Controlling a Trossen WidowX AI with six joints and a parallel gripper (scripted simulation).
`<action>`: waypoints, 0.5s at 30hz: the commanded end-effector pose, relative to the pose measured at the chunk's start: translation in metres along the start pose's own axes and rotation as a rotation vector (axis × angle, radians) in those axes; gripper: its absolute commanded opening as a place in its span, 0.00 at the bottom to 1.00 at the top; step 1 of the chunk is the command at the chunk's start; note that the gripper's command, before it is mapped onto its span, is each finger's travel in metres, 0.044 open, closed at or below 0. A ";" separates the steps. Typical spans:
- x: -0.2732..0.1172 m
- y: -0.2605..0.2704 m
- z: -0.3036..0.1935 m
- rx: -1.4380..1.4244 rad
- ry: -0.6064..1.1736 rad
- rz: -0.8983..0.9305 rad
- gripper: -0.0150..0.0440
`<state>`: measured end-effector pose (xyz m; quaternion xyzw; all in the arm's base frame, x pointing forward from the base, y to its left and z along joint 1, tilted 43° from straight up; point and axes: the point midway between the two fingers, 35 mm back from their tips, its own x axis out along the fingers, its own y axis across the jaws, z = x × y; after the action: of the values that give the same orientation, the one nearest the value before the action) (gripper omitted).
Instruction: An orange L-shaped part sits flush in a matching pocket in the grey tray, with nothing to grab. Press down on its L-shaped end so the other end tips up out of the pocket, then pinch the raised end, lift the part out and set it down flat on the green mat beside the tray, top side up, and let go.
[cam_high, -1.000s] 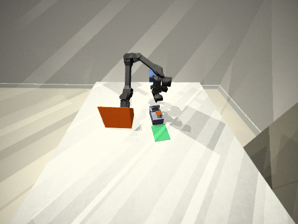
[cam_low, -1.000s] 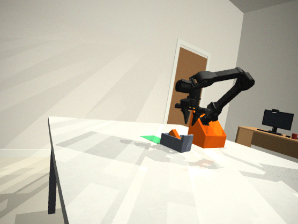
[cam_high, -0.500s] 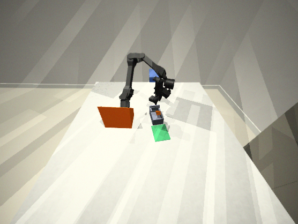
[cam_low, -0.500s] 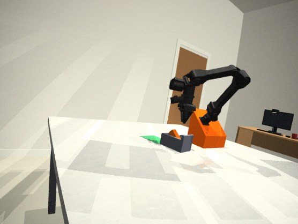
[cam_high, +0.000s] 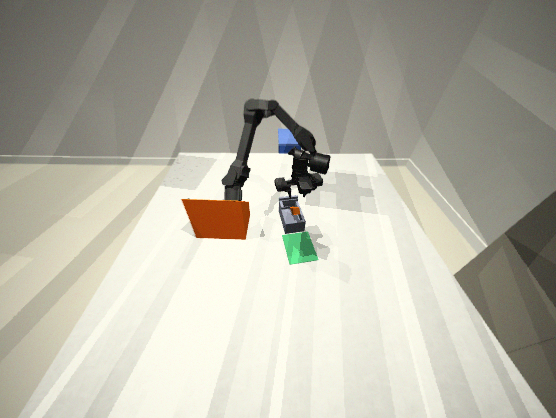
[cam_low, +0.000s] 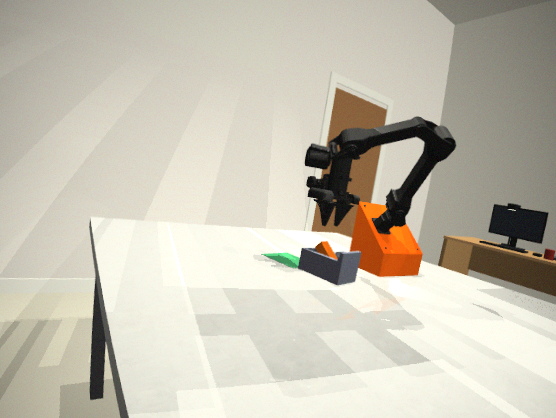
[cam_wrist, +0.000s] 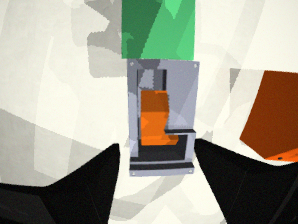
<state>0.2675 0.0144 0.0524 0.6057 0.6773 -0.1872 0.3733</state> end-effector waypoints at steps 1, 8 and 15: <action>0.006 -0.001 0.003 0.041 0.002 -0.007 0.73; 0.032 -0.001 0.003 0.040 0.003 -0.007 0.73; 0.038 -0.001 0.003 0.040 0.003 -0.007 0.73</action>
<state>0.2699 0.0337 0.0278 0.6114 0.6728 -0.1991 0.3659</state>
